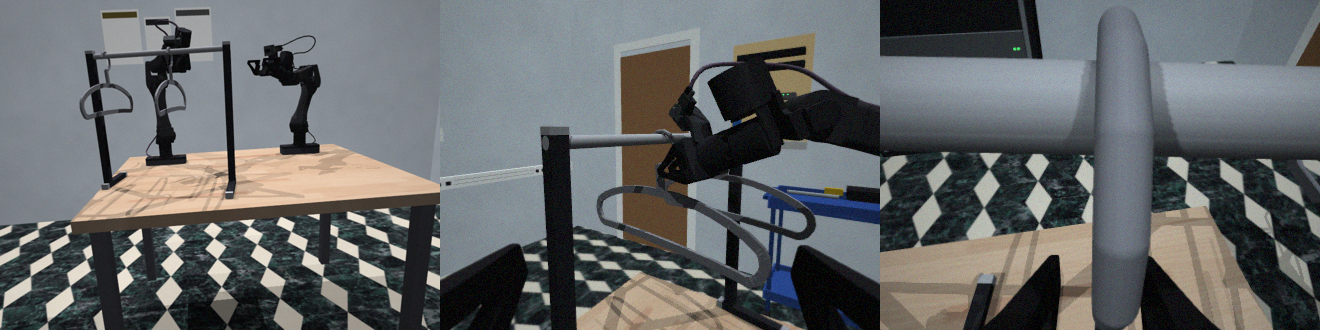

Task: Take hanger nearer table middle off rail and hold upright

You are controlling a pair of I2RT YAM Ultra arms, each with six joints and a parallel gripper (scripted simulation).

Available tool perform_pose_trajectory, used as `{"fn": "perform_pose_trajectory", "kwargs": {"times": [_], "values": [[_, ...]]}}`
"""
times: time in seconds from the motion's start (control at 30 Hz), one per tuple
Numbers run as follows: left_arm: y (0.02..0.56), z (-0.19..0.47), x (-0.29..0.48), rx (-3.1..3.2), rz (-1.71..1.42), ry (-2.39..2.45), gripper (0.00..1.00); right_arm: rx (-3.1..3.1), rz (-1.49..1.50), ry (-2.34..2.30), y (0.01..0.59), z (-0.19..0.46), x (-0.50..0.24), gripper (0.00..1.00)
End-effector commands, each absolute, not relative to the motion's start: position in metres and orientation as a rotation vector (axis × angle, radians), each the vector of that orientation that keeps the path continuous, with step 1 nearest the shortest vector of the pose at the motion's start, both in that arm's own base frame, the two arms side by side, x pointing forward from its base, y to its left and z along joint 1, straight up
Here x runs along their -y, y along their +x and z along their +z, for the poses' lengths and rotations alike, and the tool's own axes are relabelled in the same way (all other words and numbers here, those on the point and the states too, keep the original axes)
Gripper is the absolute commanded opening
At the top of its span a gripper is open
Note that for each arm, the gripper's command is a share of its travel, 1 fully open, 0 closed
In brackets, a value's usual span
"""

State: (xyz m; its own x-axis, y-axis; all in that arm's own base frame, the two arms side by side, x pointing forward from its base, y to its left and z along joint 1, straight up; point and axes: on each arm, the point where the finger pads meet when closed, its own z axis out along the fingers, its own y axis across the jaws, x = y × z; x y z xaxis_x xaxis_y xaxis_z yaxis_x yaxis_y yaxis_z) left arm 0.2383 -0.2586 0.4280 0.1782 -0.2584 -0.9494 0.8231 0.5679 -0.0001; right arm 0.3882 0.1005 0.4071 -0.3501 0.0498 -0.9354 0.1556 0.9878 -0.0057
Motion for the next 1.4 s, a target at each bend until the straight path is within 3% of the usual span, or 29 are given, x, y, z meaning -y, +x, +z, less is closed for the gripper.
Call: {"fn": "perform_pose_trajectory", "kwargs": {"times": [0.0,0.77,1.37], "values": [[0.237,0.436,0.260,-1.120,-0.846,0.594,1.00,-1.903,-0.097,0.153,0.397,0.415,-0.099,0.28],[0.237,0.436,0.260,-1.120,-0.846,0.594,1.00,-1.906,-0.102,0.158,0.405,0.411,-0.095,0.00],[0.237,0.436,0.260,-1.120,-0.846,0.594,1.00,-1.900,-0.100,0.169,0.404,0.451,-0.095,0.00]]}}
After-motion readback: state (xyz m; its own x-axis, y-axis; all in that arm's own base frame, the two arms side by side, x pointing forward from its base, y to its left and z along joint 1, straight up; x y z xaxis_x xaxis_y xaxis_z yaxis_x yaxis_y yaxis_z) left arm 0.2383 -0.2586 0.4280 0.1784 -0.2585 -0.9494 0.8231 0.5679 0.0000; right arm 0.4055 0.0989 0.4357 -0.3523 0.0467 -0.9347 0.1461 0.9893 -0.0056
